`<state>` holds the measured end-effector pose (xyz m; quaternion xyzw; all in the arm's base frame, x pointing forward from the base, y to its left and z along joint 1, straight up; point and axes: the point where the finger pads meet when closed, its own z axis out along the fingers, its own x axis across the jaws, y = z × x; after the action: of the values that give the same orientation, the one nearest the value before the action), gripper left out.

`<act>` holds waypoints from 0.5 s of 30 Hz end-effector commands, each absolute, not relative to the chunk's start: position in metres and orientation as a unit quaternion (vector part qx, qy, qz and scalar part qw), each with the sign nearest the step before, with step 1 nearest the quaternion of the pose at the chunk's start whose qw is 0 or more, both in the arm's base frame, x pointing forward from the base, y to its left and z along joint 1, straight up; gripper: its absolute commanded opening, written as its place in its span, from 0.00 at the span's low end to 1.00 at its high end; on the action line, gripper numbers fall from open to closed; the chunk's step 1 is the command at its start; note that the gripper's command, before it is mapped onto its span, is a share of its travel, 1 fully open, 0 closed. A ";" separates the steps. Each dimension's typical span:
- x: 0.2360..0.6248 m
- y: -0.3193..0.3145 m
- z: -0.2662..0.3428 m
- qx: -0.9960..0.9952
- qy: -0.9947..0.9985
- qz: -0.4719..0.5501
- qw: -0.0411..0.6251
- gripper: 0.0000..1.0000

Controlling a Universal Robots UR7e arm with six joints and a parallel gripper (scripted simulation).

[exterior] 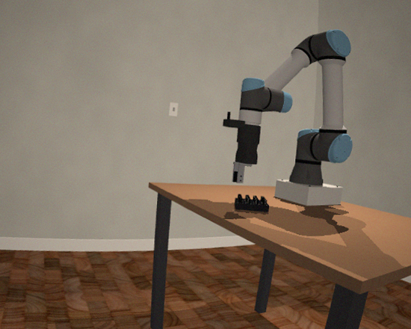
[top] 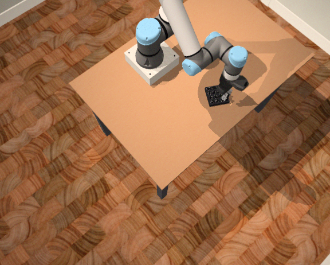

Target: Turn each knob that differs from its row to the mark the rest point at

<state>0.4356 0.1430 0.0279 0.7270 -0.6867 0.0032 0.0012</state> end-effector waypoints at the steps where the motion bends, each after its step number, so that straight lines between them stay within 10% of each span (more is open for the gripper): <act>1: 0.434 0.144 0.029 0.770 -0.638 0.002 -0.001 0.46; 15: 0.427 0.148 0.031 0.867 -0.498 0.002 -0.001 0.46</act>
<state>0.4294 0.1470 0.0301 0.8358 -0.5490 0.0029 0.0017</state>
